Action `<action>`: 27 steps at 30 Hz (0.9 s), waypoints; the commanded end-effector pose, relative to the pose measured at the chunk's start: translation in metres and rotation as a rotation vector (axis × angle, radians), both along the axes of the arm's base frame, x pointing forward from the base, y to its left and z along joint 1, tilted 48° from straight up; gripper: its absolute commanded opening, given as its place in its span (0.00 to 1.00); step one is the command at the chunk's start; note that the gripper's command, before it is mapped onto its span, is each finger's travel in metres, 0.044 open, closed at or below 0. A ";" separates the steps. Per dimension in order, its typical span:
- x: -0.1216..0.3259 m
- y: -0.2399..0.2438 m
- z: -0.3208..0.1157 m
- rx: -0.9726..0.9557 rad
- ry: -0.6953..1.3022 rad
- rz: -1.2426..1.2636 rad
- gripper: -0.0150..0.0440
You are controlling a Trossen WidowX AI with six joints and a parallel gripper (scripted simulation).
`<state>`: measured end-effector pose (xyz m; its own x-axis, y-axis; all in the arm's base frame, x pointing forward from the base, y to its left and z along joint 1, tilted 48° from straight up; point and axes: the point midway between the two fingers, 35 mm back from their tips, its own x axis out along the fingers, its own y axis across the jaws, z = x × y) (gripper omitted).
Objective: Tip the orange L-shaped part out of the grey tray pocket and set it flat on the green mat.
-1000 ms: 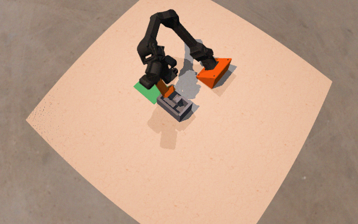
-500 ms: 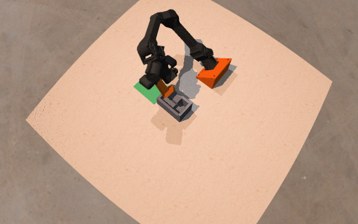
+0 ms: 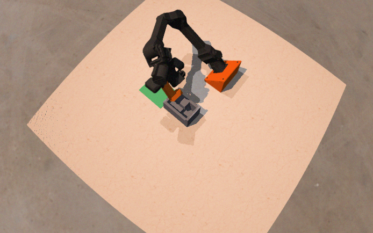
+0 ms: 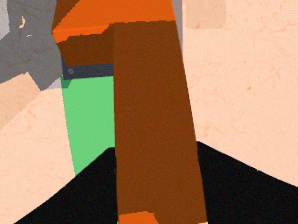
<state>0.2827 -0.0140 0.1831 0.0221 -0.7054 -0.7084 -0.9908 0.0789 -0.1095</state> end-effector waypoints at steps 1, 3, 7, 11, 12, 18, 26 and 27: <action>0.000 -0.001 0.001 -0.006 0.004 0.004 0.25; 0.000 -0.001 0.001 -0.006 0.004 0.004 0.25; 0.000 -0.001 0.001 -0.006 0.004 0.004 0.25; 0.000 -0.001 0.001 -0.006 0.004 0.004 0.25; 0.000 -0.001 0.001 -0.006 0.004 0.004 0.25; 0.000 -0.001 0.000 0.000 0.000 0.000 0.25; -0.001 -0.010 0.006 -0.001 0.003 -0.002 0.25; -0.001 -0.011 0.007 -0.001 0.003 -0.003 0.25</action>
<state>0.2817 -0.0206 0.1851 0.0119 -0.7044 -0.7097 -0.9914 0.0842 -0.1002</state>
